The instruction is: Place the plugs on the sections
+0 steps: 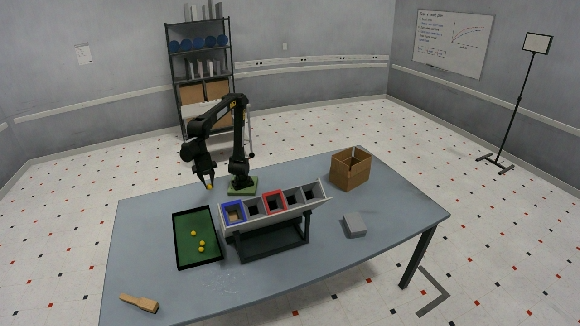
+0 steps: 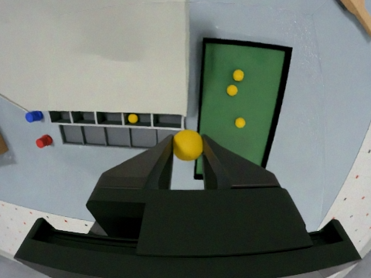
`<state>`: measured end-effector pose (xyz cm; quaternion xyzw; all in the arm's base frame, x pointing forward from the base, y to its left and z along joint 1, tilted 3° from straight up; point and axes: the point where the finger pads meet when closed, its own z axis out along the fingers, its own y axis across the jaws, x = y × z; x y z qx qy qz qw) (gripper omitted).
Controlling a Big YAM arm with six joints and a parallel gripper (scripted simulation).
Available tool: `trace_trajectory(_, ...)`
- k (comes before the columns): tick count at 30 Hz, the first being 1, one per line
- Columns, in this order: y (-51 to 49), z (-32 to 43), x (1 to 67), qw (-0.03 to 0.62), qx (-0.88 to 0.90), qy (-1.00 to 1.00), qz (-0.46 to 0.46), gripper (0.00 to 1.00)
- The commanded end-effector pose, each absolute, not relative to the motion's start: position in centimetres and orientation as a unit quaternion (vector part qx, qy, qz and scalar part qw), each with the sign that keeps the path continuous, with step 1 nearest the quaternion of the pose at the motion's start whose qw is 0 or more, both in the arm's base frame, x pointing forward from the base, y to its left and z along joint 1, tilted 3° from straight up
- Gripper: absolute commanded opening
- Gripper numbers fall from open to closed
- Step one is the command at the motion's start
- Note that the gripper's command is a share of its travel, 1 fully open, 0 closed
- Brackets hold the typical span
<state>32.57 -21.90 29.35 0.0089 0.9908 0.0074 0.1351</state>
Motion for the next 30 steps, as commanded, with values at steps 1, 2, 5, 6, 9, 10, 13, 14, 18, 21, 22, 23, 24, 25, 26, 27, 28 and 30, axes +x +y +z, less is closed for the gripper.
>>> trace_trajectory(1,-21.0,34.3,34.6,0.180,0.021,0.983,-0.013,0.00)
trace_trajectory(2,-20.5,34.9,34.9,0.186,0.021,0.982,-0.014,0.00)
trace_trajectory(5,-19.1,36.6,35.7,0.205,0.021,0.978,-0.015,0.00)
trace_trajectory(6,-18.7,37.1,36.0,0.211,0.021,0.977,-0.016,0.00)
trace_trajectory(9,-17.8,38.3,36.6,0.224,0.021,0.974,-0.017,0.00)
trace_trajectory(10,-17.8,38.3,36.6,0.224,0.021,0.974,-0.017,0.00)
trace_trajectory(13,-17.5,38.7,36.8,0.228,0.022,0.973,-0.017,0.00)
trace_trajectory(14,-17.4,38.8,36.9,0.229,0.022,0.973,-0.018,0.00)
trace_trajectory(18,-17.1,39.4,37.1,0.234,0.023,0.972,-0.018,0.00)
trace_trajectory(21,-16.8,39.8,37.3,0.238,0.024,0.971,-0.019,0.00)
trace_trajectory(22,-16.8,39.9,37.4,0.240,0.024,0.970,-0.019,0.00)
trace_trajectory(23,-16.7,40.0,37.4,0.241,0.025,0.970,-0.019,0.00)
trace_trajectory(24,-16.6,40.2,37.5,0.242,0.025,0.970,-0.019,0.00)
trace_trajectory(25,-16.5,40.3,37.6,0.244,0.025,0.969,-0.019,0.00)
trace_trajectory(26,-16.5,40.3,37.6,0.244,0.025,0.969,-0.019,0.00)
trace_trajectory(27,-16.5,40.3,37.6,0.244,0.025,0.969,-0.019,0.00)
trace_trajectory(28,-16.5,40.3,37.6,0.244,0.025,0.969,-0.019,0.00)
trace_trajectory(30,-16.5,40.3,37.6,0.244,0.025,0.969,-0.019,0.00)
